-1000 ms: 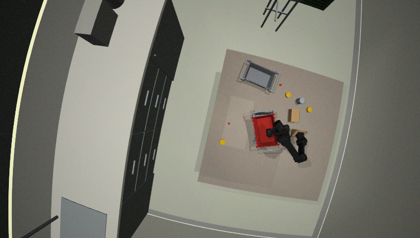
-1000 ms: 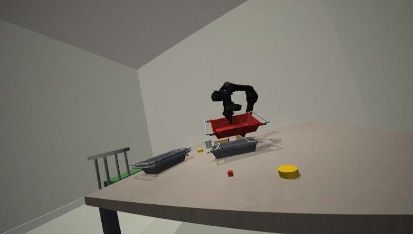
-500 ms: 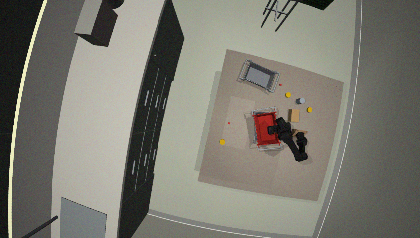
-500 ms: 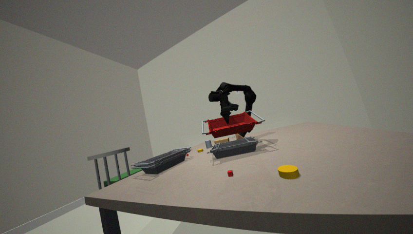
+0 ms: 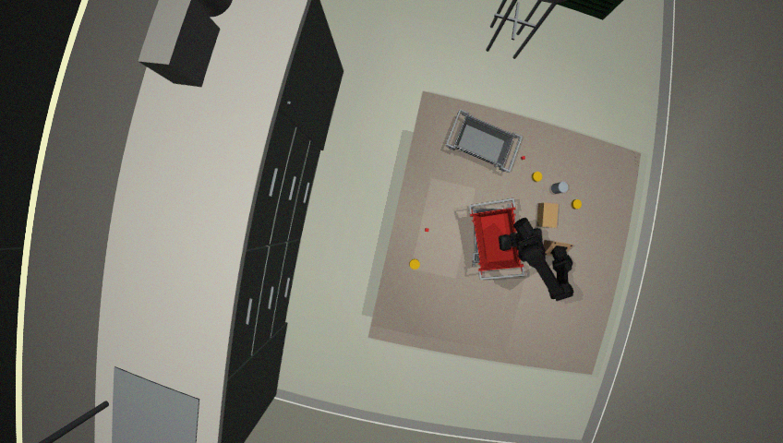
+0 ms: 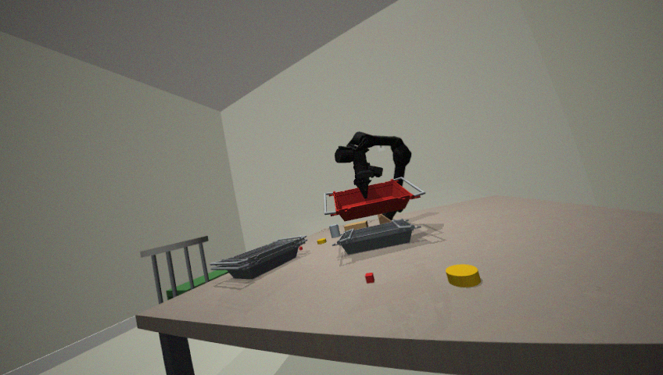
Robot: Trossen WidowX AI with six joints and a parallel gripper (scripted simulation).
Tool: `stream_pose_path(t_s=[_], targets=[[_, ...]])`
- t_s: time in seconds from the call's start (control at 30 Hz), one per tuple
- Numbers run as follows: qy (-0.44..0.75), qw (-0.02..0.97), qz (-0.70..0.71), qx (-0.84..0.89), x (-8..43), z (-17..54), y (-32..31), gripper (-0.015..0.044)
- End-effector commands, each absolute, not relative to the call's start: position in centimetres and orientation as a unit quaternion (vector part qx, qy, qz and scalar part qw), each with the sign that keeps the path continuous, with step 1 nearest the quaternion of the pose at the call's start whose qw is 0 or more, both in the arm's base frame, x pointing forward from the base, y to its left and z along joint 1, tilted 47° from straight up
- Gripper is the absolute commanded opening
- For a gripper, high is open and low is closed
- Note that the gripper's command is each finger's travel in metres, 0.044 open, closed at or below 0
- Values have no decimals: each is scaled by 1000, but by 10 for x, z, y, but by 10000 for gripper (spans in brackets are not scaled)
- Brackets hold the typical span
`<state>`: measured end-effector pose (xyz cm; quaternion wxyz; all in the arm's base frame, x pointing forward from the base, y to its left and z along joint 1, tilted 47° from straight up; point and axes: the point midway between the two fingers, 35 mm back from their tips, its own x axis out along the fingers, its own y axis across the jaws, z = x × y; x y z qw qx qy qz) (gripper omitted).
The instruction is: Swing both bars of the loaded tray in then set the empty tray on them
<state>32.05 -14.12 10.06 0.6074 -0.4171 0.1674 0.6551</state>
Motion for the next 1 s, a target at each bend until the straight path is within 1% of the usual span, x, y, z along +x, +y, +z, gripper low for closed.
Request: stream_pose_path(t_s=[0.0,0.33,0.97], targets=[[163,614,648,-420,321,103,-145,0],[163,613,650,-419,323,91,-157,0],[167,618,653,-405,325,84,-150,0]])
